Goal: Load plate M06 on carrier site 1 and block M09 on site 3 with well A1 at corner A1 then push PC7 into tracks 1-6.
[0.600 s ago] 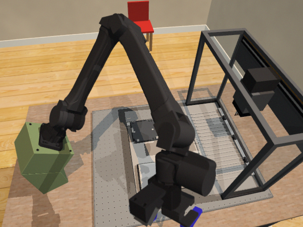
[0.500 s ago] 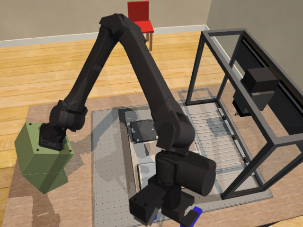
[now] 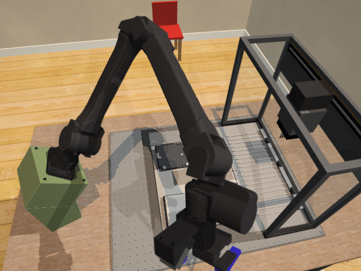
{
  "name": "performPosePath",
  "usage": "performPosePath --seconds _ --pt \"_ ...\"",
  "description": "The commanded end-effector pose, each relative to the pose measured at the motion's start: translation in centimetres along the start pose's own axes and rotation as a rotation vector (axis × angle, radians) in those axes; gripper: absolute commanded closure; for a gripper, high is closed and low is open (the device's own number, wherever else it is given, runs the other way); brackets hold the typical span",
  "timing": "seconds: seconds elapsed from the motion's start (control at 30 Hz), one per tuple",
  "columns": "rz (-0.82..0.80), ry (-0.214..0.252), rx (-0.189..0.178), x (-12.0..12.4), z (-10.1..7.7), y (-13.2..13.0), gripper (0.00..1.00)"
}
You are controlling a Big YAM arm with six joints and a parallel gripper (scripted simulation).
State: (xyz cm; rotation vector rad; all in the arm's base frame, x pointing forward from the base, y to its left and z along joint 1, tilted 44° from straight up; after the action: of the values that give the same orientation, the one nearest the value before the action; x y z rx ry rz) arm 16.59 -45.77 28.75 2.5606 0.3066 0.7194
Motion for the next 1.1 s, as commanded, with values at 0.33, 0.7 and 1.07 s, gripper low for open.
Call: performPosePath --seconds 0.33,0.7,1.07 --pt "-0.364 0.075 0.019 6.7 -0.9 -3.3 0.0" --pt "-0.635 0.136 0.021 11.1 -1.0 -6.5 0.0" --pt "-0.911 0.213 0.042 14.9 -1.5 -10.7 0.0"
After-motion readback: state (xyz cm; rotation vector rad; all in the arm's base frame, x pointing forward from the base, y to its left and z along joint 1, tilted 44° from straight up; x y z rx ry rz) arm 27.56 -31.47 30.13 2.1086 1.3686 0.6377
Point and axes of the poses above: the point where the finger pads meet when closed, its own z axis out along the fingers, its own y axis across the jaws, x = y × z, the point moved 6 cm from there along -z, back along the fingers, and after that the axes turned 11 degrees about z, right-handed, at the moved point
